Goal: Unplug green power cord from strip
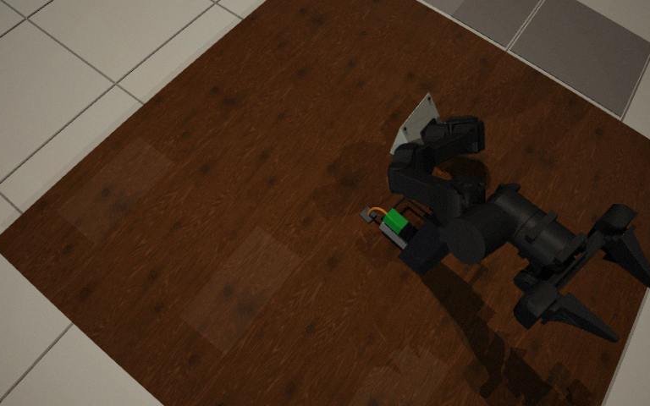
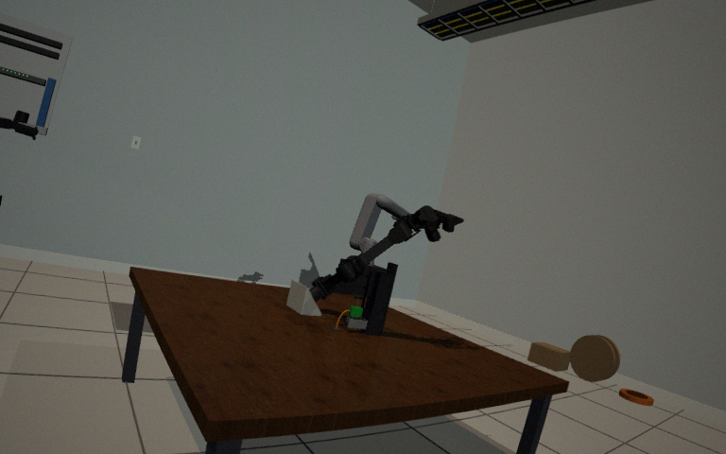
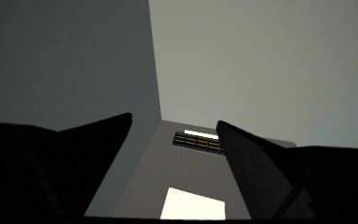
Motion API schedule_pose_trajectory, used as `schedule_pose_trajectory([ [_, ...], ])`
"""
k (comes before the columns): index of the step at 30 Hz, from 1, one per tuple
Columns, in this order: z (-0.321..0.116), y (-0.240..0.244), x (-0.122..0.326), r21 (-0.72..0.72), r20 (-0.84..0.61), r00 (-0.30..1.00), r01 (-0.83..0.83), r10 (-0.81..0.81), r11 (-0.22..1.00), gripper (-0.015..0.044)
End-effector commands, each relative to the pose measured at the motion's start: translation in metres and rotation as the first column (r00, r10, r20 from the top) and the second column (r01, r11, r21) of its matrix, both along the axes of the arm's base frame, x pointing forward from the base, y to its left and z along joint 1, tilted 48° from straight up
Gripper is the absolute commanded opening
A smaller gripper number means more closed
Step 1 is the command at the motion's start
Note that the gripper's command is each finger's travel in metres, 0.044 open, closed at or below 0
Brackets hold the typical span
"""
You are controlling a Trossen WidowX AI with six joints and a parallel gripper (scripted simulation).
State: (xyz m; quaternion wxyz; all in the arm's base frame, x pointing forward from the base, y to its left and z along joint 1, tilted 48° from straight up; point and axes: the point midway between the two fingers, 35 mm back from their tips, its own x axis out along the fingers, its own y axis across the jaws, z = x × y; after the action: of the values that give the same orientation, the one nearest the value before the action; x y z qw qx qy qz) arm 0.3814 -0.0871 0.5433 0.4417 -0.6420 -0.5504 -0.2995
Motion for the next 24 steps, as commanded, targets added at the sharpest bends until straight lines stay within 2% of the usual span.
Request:
schedule_pose_trajectory([
  [1,0.001,0.000,-0.001,0.000,0.002,1.000,0.002,-0.002,1.000,0.0374],
  [4,0.008,-0.007,-0.014,-0.005,0.039,0.999,0.039,-0.038,0.999,0.0295],
  [9,0.034,-0.027,-0.065,-0.017,0.172,0.971,0.173,-0.167,0.985,0.0164],
  [16,0.065,-0.038,-0.144,-0.020,0.368,0.868,0.367,-0.335,0.930,0.0160],
  [24,0.087,-0.023,-0.226,-0.007,0.568,0.687,0.555,-0.454,0.832,0.0160],
])
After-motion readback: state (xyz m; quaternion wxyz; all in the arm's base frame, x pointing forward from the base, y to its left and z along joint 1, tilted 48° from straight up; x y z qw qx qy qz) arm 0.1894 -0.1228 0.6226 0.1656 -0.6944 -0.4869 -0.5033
